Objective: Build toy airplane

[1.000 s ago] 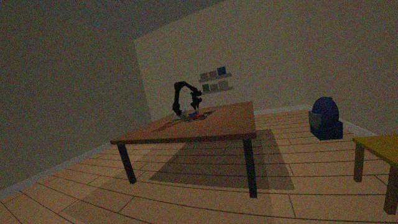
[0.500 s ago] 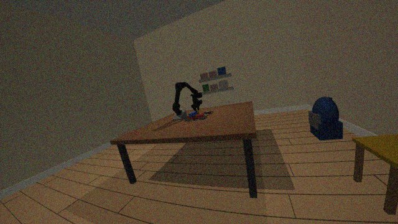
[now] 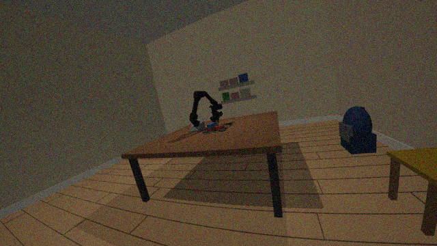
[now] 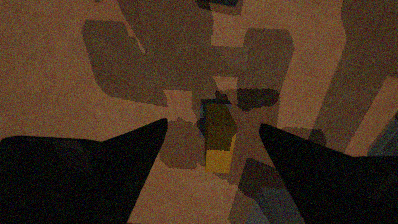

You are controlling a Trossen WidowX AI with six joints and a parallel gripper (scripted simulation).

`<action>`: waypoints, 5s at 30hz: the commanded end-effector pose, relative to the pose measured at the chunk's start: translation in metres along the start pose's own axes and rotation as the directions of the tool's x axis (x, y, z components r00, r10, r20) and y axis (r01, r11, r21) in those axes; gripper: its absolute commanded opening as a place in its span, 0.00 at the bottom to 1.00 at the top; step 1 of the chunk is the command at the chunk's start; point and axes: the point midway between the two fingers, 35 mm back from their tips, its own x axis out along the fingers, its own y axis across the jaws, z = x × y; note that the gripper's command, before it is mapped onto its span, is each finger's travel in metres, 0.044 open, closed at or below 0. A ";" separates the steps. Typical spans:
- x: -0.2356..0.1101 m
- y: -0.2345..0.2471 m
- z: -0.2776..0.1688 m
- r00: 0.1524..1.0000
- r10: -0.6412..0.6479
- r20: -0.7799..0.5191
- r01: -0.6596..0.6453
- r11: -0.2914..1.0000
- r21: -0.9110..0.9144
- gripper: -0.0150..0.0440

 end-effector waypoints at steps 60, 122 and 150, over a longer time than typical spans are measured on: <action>-0.097 0.005 0.005 1.000 0.016 0.009 -0.015 1.000 -0.008 0.25; -0.117 -0.093 0.089 0.998 0.061 0.013 -0.062 0.998 0.018 0.25; -0.100 -0.170 0.122 0.999 0.034 0.019 -0.035 0.999 0.037 0.25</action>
